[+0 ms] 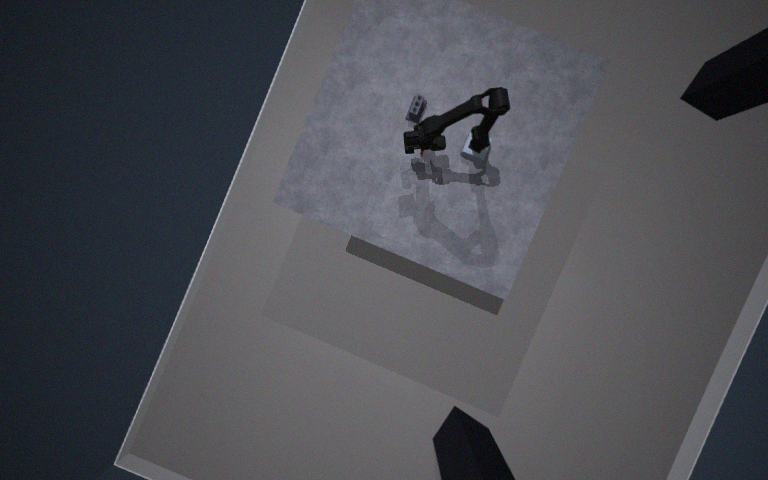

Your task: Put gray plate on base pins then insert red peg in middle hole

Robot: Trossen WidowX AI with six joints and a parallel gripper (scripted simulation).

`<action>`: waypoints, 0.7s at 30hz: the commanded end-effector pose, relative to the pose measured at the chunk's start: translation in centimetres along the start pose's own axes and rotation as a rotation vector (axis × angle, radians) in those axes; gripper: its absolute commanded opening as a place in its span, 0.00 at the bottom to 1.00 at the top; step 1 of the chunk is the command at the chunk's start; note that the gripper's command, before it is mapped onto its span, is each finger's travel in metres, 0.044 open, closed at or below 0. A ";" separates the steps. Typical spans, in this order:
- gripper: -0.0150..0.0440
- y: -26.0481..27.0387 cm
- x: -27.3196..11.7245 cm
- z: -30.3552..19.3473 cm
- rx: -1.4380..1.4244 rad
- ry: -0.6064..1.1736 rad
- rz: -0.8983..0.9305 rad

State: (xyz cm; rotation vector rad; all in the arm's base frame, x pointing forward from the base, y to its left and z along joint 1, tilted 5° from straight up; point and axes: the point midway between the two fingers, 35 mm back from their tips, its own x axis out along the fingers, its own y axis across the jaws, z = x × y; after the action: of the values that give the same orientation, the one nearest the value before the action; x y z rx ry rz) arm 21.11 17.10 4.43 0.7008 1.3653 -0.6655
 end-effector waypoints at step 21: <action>0.25 -0.2 0.4 0.0 -0.006 -0.002 -0.012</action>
State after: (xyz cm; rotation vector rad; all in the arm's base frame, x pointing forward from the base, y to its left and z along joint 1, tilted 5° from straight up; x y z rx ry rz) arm 21.03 17.03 4.14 0.6956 1.3686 -0.6709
